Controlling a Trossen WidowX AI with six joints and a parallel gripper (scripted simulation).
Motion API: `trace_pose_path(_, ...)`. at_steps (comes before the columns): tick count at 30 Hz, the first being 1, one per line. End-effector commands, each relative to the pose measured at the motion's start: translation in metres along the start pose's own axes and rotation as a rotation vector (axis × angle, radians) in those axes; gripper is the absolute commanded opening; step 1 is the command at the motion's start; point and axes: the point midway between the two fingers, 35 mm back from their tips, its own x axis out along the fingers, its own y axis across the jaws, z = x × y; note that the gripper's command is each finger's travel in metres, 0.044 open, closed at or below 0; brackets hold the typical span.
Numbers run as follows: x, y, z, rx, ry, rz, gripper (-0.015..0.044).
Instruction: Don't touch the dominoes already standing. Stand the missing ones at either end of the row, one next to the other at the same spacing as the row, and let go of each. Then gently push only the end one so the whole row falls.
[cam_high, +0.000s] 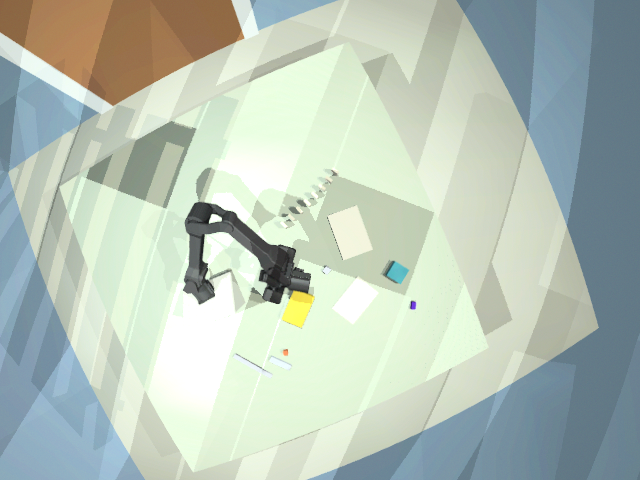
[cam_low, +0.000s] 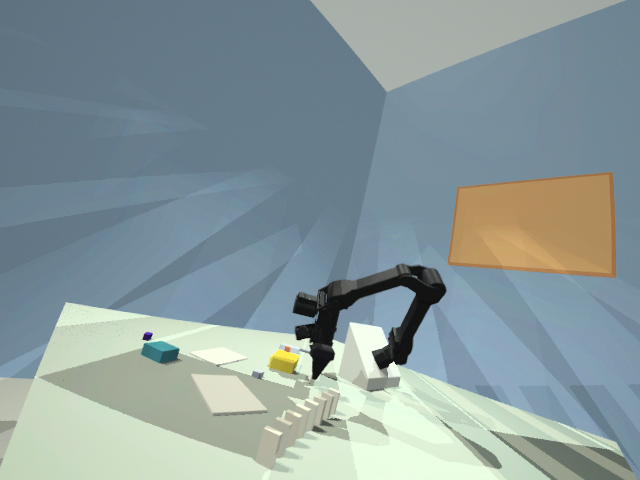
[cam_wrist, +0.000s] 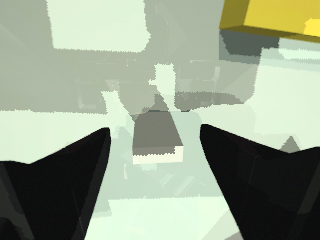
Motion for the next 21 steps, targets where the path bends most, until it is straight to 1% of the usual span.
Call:
trace_pose_path(1, 0.0, 0.001, 0.0, 0.004, 0.0, 0.005, 0.0177)
trace_pose_path(4, 0.0, 0.001, 0.0, 0.004, 0.0, 0.005, 0.0107)
trace_pose_path(14, -0.002, 0.001, 0.001, 0.004, -0.001, 0.004, 0.0107)
trace_pose_path(16, -0.02, 0.001, 0.005, 0.004, -0.006, 0.0, 0.0107)
trace_pose_path(21, -0.099, 0.0, 0.008, 0.004, -0.009, -0.008, 0.0107)
